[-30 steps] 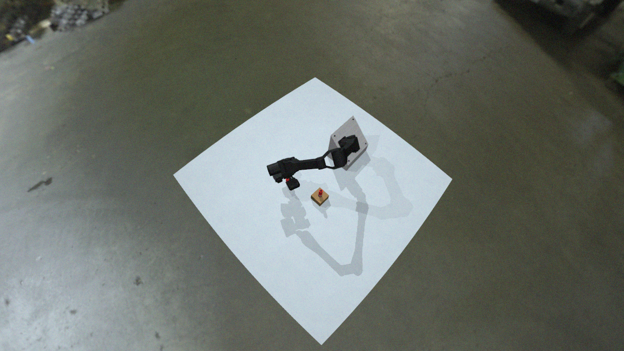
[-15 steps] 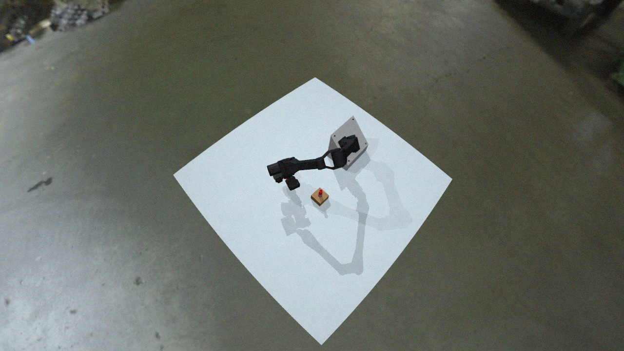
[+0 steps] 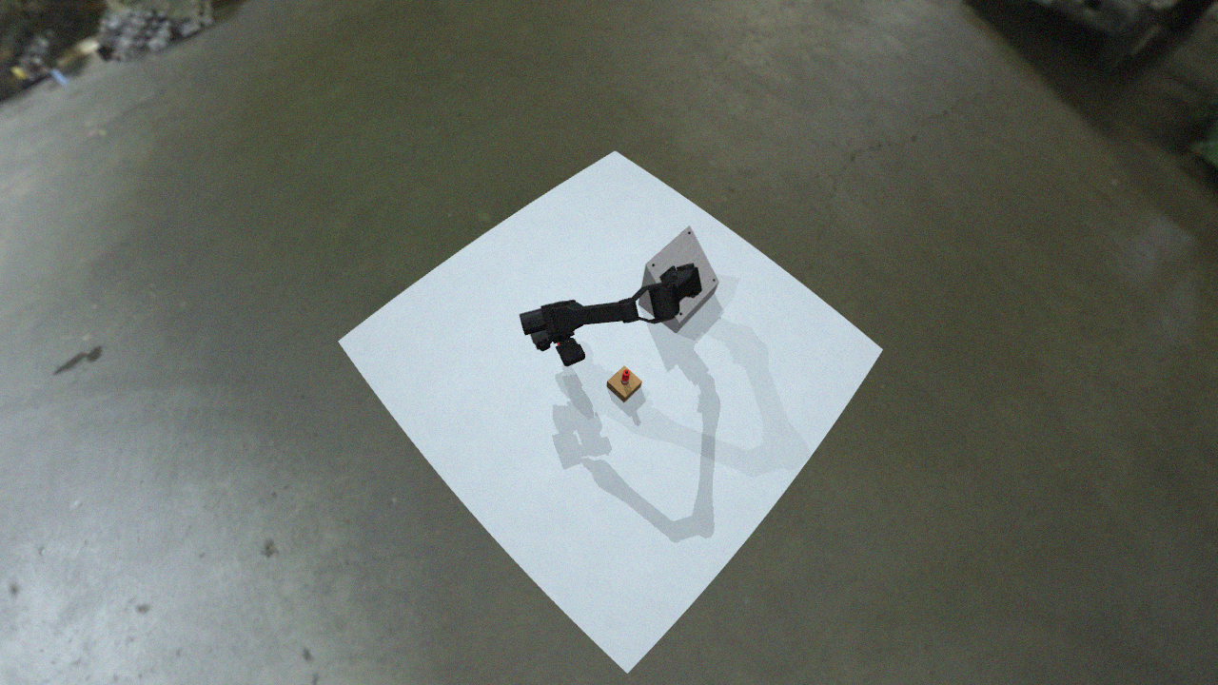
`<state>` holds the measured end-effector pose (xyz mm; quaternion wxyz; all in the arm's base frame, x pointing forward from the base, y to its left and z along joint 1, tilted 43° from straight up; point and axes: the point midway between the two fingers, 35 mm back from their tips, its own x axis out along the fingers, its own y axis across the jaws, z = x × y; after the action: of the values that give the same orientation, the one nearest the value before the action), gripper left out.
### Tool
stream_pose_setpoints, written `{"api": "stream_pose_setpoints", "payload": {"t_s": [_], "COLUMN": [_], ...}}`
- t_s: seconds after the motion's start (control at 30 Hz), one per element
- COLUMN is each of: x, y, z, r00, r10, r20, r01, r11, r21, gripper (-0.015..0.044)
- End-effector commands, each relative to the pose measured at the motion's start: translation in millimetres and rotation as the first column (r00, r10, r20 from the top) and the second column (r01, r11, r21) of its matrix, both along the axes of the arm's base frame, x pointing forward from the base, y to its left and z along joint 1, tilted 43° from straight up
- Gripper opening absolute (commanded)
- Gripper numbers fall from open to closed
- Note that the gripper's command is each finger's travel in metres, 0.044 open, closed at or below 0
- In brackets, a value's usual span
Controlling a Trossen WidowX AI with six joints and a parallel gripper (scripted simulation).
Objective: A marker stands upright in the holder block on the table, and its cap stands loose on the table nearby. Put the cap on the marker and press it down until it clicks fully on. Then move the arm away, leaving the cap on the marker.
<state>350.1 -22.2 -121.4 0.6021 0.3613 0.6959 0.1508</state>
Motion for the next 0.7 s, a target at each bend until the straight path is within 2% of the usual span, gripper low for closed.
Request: {"api": "stream_pose_setpoints", "payload": {"t_s": [0.0,0.2,0.67], "x": [1.8,1.1,0.7], "y": [-10.6,-19.0,0.4], "z": [11.6,21.8,64.7], "r00": [1.0,1.0,1.0], "r10": [0.008,0.009,0.008], "r20": [0.01,0.01,0.009], "r01": [-0.008,-0.009,-0.008], "r11": [1.0,1.0,1.0], "r21": [-0.006,-0.006,-0.009], "gripper": [0.0,0.0,0.0]}}
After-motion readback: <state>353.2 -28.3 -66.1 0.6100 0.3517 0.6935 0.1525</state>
